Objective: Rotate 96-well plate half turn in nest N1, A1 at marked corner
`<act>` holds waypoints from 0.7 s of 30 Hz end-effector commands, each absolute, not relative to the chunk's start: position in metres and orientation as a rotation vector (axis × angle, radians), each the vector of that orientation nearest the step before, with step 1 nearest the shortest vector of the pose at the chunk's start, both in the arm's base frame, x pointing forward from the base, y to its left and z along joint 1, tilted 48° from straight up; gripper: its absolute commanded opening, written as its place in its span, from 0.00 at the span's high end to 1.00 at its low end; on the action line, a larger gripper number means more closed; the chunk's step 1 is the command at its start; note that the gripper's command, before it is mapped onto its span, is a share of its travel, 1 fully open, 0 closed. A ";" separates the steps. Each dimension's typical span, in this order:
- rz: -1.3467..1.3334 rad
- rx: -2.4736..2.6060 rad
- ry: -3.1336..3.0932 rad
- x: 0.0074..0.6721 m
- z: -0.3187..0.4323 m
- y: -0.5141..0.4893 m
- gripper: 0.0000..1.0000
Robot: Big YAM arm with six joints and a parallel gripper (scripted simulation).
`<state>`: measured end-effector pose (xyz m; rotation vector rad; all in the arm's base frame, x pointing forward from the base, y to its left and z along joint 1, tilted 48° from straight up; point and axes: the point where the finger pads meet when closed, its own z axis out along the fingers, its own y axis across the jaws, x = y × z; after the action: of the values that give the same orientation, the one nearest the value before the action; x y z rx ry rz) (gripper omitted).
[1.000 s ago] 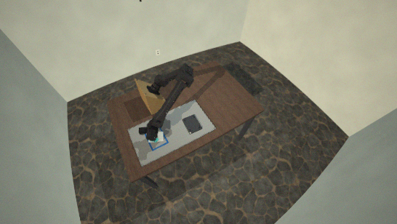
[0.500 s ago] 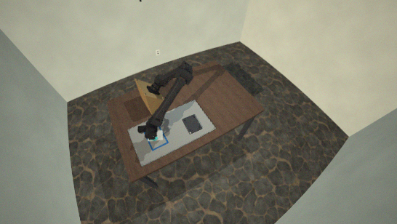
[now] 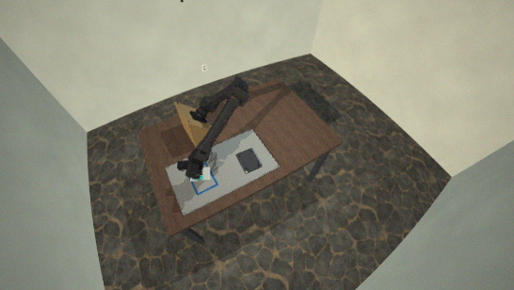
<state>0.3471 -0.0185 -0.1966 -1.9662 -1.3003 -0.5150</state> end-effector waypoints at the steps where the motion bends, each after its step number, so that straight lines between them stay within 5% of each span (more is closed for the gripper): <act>1: -0.572 -1.995 -1.331 0.372 -0.184 -0.044 1.00; 21: -0.542 -1.980 -1.319 0.362 -0.175 -0.050 1.00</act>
<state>0.3500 -0.0407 -0.1775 -1.9687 -1.2994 -0.5210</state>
